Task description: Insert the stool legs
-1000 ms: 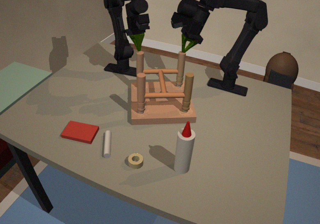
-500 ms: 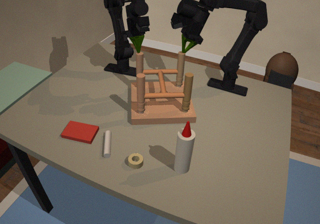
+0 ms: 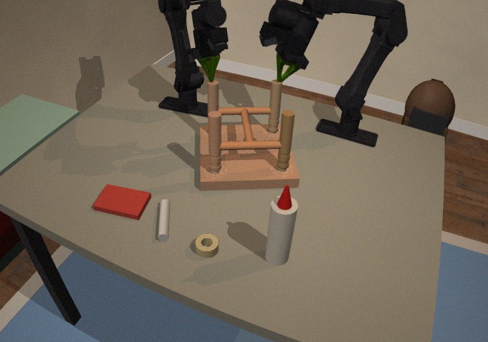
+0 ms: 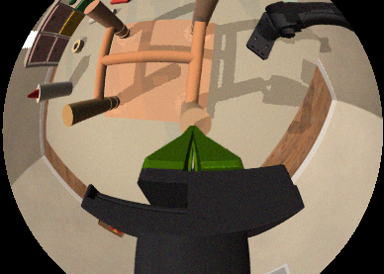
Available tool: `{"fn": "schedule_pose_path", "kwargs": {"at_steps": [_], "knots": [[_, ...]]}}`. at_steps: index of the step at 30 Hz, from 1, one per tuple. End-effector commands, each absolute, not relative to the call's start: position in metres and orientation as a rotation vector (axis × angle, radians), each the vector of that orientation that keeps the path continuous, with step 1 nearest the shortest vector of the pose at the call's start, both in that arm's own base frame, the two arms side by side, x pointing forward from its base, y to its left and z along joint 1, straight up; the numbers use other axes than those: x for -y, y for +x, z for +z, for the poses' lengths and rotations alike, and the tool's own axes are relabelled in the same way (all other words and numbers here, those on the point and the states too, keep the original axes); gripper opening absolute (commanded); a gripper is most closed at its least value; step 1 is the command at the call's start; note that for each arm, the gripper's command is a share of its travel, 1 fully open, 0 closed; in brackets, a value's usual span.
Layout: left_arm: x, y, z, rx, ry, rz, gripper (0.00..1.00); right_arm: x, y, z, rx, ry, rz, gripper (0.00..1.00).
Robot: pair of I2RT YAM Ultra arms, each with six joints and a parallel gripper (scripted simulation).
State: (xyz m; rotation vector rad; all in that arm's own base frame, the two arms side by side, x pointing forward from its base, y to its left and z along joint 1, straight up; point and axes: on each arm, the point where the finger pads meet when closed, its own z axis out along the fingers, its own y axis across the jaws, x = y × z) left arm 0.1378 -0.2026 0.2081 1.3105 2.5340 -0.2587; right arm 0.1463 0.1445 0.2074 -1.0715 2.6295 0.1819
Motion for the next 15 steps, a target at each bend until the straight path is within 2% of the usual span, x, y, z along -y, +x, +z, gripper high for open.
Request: {"fn": "schedule_pose_path", "kwargs": {"at_steps": [1,2,4,15], "knots": [[0.207,0.139,0.223,-2.473,1.299,-0.294,0.0,-0.15,0.153,0.224,-2.566,-1.037,0.224,0.0],[0.207,0.14,0.222,-2.491,1.301,-0.28,0.0,-0.14,0.142,0.197,-2.681,-1.092,0.153,0.0],[0.197,0.135,0.196,-2.577,1.331,-0.222,0.0,-0.138,0.14,0.193,-2.698,-1.098,0.143,0.0],[0.185,0.128,0.183,-2.648,1.365,-0.155,0.0,-0.126,0.129,0.182,-2.774,-1.128,0.093,0.0]]}}
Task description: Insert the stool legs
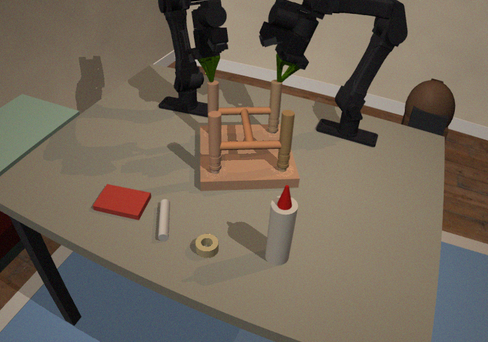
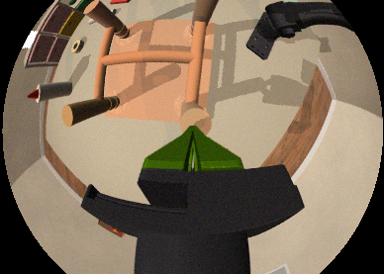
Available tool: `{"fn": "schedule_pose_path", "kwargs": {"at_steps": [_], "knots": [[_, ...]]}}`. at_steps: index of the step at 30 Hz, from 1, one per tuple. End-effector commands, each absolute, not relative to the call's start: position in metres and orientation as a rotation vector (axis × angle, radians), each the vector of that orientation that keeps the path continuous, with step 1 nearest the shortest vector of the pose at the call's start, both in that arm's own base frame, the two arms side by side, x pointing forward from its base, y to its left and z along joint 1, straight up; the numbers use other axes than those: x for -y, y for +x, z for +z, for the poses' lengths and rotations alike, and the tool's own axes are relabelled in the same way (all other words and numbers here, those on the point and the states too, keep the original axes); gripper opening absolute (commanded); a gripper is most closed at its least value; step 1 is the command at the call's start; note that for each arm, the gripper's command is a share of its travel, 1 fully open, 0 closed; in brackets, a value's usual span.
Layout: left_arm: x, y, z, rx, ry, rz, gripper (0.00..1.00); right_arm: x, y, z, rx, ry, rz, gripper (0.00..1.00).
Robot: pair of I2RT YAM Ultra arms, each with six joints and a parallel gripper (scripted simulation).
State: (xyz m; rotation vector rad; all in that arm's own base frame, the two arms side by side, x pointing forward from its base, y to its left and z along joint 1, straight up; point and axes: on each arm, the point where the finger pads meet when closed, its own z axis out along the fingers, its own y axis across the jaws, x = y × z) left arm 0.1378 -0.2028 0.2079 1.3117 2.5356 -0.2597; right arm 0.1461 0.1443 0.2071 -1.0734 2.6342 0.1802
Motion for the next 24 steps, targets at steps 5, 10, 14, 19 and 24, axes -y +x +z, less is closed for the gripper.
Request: {"fn": "schedule_pose_path", "kwargs": {"at_steps": [5,10,14,19,24], "knots": [[0.177,0.123,0.176,-2.688,1.384,-0.121,0.0,-0.12,0.122,0.176,-2.816,-1.145,0.068,0.0],[0.172,0.12,0.171,-2.713,1.396,-0.098,0.0,-0.116,0.119,0.172,-2.84,-1.154,0.051,0.0],[0.166,0.116,0.165,-2.745,1.415,-0.071,0.0,-0.111,0.114,0.166,-2.864,-1.164,0.034,0.0],[0.159,0.113,0.158,-2.775,1.432,-0.046,0.0,-0.105,0.107,0.158,-2.896,-1.178,0.013,0.0],[0.149,0.108,0.152,-2.783,1.44,-0.05,0.0,-0.098,0.101,0.153,-2.904,-1.182,0.013,0.0]]}}
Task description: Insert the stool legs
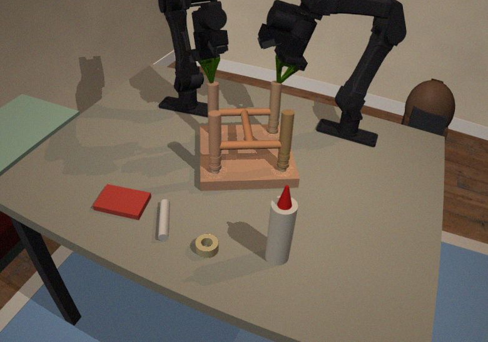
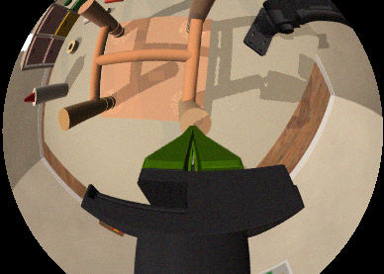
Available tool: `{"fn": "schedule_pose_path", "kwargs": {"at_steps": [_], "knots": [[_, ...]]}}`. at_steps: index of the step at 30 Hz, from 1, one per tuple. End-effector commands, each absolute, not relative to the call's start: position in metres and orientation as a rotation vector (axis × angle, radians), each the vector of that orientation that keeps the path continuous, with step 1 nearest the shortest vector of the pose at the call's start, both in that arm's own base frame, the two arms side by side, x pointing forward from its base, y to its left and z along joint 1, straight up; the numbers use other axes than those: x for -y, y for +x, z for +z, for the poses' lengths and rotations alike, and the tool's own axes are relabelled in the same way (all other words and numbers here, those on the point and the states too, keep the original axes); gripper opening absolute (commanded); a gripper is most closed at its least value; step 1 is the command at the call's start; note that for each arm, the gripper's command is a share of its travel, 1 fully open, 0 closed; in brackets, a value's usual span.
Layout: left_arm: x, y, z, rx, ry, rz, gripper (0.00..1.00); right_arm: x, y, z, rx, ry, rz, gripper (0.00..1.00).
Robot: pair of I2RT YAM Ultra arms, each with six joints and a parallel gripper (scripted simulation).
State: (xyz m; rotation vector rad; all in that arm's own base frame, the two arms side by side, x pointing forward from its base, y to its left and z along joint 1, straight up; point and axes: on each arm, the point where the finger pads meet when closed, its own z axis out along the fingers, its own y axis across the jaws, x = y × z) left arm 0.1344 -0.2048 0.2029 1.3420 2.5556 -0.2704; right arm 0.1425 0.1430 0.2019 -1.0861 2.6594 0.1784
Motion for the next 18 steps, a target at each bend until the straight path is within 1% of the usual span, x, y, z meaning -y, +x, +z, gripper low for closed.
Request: {"fn": "schedule_pose_path", "kwargs": {"at_steps": [1,14,15,18], "knots": [[0.147,0.107,0.151,-2.784,1.435,-0.048,0.0,-0.096,0.099,0.152,-2.905,-1.181,0.012,0.0],[0.137,0.099,0.15,-2.696,1.408,-0.138,0.0,-0.092,0.096,0.144,-2.818,-1.151,0.071,0.0],[0.199,0.133,0.209,-2.442,1.306,-0.331,0.0,-0.144,0.148,0.211,-2.522,-1.033,0.231,0.0],[0.206,0.134,0.212,-2.429,1.313,-0.343,0.0,-0.146,0.15,0.213,-2.523,-1.032,0.231,0.0]]}}
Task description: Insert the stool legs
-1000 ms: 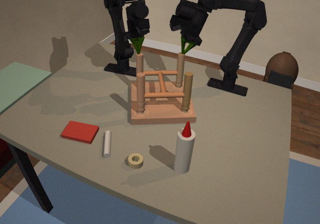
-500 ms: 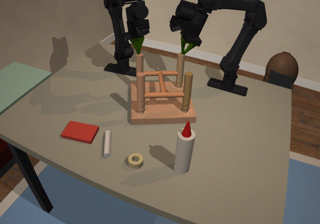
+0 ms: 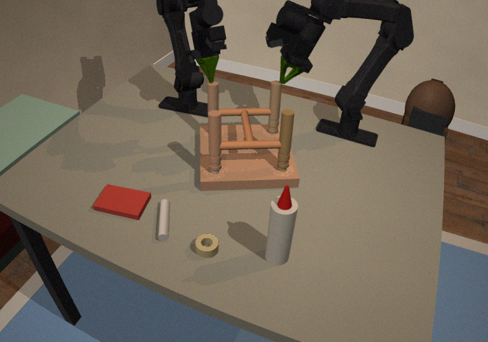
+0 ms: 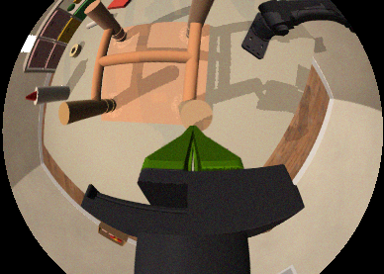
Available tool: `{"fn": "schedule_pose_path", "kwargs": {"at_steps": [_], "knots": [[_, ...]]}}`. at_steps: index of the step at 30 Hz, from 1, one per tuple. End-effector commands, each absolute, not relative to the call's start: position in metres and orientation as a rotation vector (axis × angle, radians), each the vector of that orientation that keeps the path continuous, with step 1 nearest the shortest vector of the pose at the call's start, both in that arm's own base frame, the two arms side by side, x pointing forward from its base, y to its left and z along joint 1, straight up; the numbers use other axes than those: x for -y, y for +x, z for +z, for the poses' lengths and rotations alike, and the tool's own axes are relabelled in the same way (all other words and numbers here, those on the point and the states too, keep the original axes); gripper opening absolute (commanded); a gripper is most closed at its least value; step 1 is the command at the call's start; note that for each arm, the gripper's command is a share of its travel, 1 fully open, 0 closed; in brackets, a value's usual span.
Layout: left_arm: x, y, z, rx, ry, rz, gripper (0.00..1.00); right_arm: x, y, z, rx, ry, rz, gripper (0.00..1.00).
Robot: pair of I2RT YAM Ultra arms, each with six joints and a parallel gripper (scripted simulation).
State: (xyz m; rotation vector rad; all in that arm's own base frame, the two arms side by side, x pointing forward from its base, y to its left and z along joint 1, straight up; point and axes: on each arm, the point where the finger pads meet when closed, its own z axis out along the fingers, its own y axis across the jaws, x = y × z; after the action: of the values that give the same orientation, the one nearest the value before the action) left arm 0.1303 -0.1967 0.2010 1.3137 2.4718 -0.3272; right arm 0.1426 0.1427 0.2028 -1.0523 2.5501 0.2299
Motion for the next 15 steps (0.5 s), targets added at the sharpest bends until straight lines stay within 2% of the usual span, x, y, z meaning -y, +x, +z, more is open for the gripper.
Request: {"fn": "schedule_pose_path", "kwargs": {"at_steps": [1,3,4,15], "knots": [[0.206,0.134,0.212,-2.429,1.313,-0.343,0.0,-0.146,0.15,0.213,-2.523,-1.032,0.231,0.0],[0.201,0.132,0.21,-2.435,1.303,-0.345,0.0,-0.144,0.146,0.211,-2.525,-1.041,0.237,0.0],[0.192,0.128,0.189,-2.512,1.332,-0.292,0.0,-0.137,0.138,0.191,-2.605,-1.073,0.199,0.0],[0.175,0.118,0.17,-2.613,1.377,-0.211,0.0,-0.122,0.124,0.173,-2.711,-1.114,0.13,0.0]]}}
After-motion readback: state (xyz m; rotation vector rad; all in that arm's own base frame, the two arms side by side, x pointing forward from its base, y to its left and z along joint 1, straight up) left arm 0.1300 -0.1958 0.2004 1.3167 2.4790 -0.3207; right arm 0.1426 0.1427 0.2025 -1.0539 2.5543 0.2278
